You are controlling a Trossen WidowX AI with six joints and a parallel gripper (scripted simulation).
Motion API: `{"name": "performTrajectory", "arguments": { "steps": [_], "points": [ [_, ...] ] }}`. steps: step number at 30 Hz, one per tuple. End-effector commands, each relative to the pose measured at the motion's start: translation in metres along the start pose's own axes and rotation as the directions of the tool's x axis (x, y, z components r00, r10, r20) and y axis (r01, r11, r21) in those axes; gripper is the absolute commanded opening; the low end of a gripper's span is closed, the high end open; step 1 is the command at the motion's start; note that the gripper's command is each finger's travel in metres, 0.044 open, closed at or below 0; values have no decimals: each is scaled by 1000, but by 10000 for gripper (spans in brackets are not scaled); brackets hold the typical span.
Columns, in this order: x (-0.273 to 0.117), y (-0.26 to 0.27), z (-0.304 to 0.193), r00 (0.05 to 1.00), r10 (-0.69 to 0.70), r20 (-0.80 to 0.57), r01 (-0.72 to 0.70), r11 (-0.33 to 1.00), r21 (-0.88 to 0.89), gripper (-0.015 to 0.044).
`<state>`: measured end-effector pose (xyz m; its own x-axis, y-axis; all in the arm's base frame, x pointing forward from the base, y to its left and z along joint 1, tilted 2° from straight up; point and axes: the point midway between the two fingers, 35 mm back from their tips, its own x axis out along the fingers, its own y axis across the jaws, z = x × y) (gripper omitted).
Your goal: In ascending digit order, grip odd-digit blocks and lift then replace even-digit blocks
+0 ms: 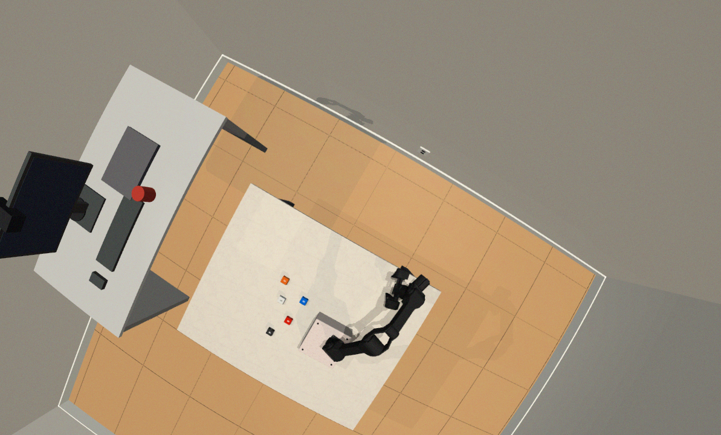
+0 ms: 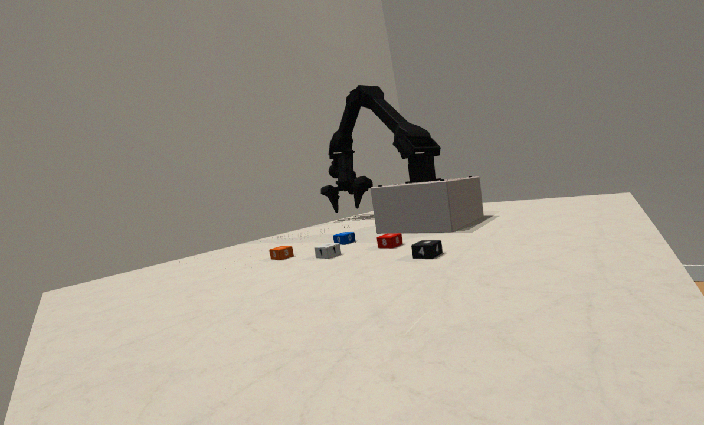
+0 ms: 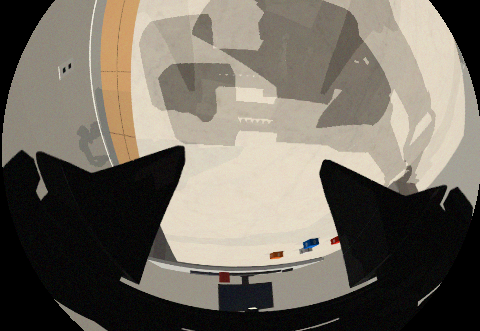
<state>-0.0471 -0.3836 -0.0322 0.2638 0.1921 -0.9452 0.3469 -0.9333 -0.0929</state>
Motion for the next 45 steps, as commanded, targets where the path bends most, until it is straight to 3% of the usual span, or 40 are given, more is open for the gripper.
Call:
{"name": "performTrajectory", "arguments": {
  "steps": [1,5,9,14,19,25,32,36,45],
  "points": [
    [0,1,-3,1000,-2,2,2,1000,-14,400],
    [3,12,-65,998,-37,49,50,952,-301,400],
    [9,12,-133,993,-61,104,111,803,-586,400],
    [19,-8,-218,982,-71,175,188,465,-865,400],
    [31,-48,-290,970,-57,237,239,36,-970,400],
    [44,-114,-352,957,-18,288,245,-481,-842,400],
    [55,-202,-389,950,44,310,171,-902,-397,400],
    [59,-236,-393,950,67,306,124,-978,-168,400],
    [59,-237,-393,950,68,306,123,-979,-164,400]
  ]
}}
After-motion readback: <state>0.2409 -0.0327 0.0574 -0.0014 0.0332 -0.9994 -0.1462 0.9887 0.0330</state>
